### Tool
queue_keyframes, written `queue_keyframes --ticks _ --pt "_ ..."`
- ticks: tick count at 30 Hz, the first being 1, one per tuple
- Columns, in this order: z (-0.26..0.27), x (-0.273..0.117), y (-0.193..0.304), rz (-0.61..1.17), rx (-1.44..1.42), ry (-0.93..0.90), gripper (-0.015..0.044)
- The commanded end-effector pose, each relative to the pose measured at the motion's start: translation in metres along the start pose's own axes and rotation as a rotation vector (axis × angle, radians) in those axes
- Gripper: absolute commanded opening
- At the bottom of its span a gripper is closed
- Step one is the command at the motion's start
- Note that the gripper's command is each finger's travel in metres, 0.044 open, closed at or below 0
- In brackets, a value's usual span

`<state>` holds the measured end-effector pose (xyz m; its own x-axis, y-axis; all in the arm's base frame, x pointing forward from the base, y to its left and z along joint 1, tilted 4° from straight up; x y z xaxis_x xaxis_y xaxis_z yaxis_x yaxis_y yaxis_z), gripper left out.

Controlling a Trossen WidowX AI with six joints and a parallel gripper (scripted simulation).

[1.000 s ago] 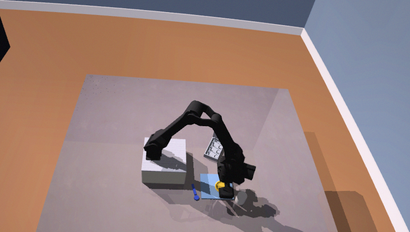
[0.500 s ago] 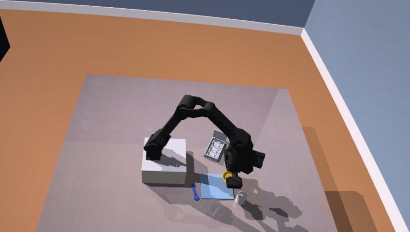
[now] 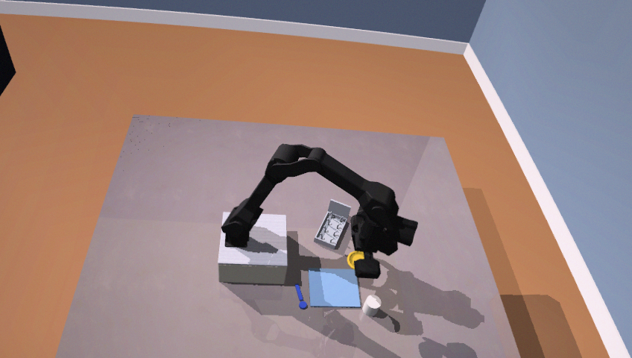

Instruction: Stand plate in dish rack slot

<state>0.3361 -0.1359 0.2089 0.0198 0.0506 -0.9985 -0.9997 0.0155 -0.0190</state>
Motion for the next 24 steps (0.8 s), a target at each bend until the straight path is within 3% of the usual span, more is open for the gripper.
queue_keyframes --ticks 1,4,15,24 --pt "0.0 -0.011 0.001 -0.006 -0.008 0.002 0.0" --pt "0.01 -0.012 0.002 -0.006 0.013 0.001 0.0" --pt "0.144 -0.011 0.062 0.0 0.365 -0.011 0.0" --pt "0.15 -0.008 0.066 0.0 0.373 -0.025 0.0"
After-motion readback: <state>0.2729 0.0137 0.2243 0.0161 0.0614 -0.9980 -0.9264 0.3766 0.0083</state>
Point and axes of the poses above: the point midway between the two fingers, 35 mm back from their tips, its own x axis out along the fingers, its own z axis across the jaws, y = z × x, the point moved 10 cm from there along -x, back along the fingers, and after that the axes turned 2 degrees about -x, right-handed, at the moved point
